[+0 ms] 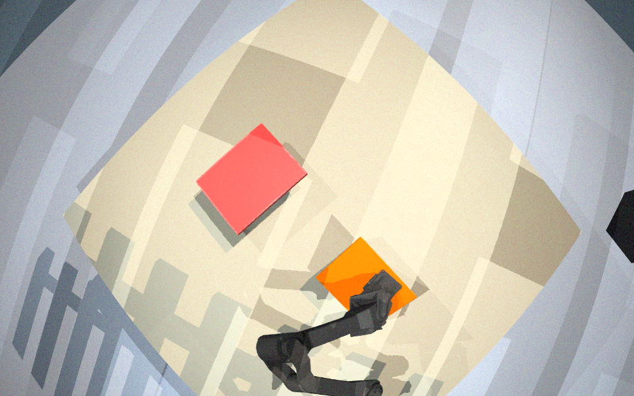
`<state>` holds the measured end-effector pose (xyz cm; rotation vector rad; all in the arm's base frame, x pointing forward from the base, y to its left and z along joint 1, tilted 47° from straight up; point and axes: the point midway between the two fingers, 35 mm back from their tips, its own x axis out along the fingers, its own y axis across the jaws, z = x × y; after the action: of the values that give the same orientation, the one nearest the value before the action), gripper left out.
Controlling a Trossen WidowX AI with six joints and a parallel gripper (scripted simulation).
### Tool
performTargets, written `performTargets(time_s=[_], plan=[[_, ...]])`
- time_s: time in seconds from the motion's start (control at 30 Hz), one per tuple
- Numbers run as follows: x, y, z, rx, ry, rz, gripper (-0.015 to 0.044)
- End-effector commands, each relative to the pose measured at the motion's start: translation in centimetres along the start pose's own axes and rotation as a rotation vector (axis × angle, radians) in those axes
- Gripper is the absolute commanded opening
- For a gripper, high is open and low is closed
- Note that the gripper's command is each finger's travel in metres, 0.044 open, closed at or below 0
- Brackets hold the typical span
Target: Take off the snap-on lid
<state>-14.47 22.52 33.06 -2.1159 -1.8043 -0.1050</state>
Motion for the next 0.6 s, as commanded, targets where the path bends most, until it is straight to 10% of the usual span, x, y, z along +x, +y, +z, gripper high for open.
performTargets(time_s=[0.0, 0.17, 0.57], plan=[[0.1, 0.1, 0.0, -0.006, 0.004, 0.003, 0.0374], [3.6, 2.9, 0.1, -0.173, 0.079, 0.083, 0.0243], [9.8, 12.1, 0.8, -0.591, 0.122, 0.261, 0.0235]])
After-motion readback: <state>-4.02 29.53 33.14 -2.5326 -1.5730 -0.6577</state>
